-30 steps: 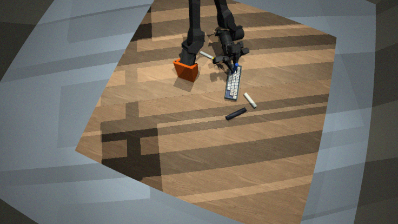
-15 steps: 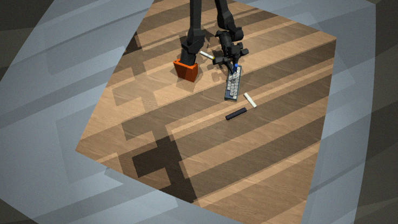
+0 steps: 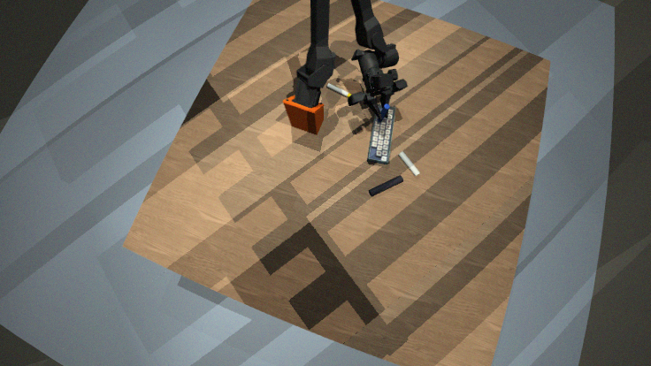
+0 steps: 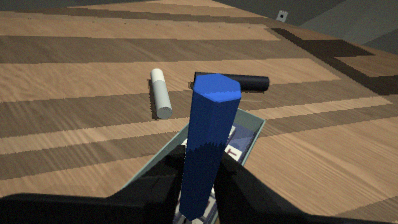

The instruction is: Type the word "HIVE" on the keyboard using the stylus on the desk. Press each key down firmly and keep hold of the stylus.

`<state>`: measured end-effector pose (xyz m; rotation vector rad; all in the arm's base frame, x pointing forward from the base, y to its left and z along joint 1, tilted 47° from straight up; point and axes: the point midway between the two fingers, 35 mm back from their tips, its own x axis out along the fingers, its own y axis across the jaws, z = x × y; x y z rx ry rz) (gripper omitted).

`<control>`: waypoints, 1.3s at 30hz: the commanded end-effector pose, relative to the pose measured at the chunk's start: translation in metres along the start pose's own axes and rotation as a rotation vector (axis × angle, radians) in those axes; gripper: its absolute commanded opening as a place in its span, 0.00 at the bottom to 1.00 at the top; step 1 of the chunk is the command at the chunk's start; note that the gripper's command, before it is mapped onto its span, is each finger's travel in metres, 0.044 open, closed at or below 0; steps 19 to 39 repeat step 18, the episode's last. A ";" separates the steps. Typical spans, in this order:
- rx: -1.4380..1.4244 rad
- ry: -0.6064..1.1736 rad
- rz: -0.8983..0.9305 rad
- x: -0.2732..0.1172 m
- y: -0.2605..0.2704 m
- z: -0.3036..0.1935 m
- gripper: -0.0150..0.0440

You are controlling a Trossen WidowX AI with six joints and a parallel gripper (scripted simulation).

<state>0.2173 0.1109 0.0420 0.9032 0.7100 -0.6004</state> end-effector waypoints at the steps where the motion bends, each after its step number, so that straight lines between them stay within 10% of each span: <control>1: 0.001 0.001 0.002 -0.003 0.001 0.007 0.39; 39: 0.005 -0.005 0.005 -0.012 0.002 0.030 0.39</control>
